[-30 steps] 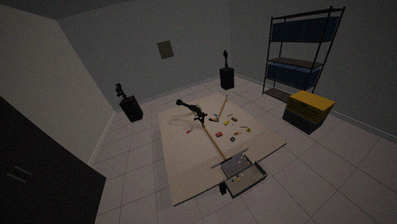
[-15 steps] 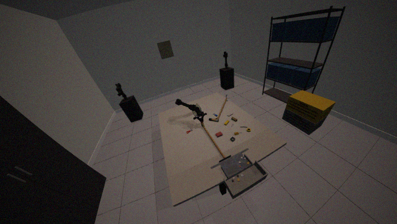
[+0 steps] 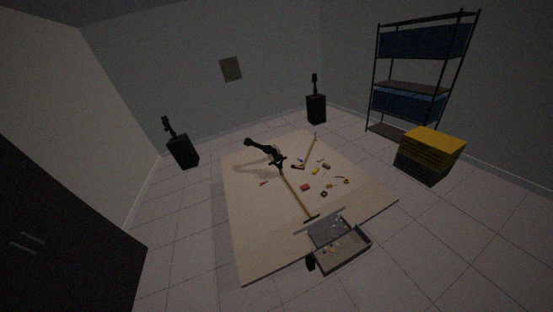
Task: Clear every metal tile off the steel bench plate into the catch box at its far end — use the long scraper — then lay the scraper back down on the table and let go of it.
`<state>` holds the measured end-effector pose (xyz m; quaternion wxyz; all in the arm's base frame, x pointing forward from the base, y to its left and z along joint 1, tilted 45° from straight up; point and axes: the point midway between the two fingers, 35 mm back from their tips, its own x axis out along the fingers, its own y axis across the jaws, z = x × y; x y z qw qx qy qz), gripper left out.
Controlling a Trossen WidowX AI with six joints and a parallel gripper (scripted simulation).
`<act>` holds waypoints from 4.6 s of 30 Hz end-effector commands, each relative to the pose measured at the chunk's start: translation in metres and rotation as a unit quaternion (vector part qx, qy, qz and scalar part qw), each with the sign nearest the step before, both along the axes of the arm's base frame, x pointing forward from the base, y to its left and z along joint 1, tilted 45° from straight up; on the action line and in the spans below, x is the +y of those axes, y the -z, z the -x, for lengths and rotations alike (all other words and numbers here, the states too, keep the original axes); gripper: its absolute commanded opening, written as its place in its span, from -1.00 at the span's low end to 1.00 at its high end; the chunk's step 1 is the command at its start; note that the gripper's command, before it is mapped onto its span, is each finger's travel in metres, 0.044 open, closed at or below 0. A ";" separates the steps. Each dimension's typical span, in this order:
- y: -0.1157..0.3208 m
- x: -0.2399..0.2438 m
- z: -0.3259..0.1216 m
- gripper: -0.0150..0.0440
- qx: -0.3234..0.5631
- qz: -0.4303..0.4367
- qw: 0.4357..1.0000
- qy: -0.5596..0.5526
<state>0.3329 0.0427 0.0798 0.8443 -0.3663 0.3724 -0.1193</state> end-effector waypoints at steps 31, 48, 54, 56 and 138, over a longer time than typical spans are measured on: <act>-0.022 0.020 0.030 1.00 0.001 -0.001 1.000 0.000; -0.052 0.052 0.042 1.00 -0.031 0.006 0.999 -0.041; -0.071 0.076 0.044 1.00 -0.059 0.008 0.995 -0.076; -0.077 0.084 0.045 1.00 -0.068 0.008 0.994 -0.087; -0.176 0.188 0.098 1.00 -0.196 -0.017 0.952 -0.236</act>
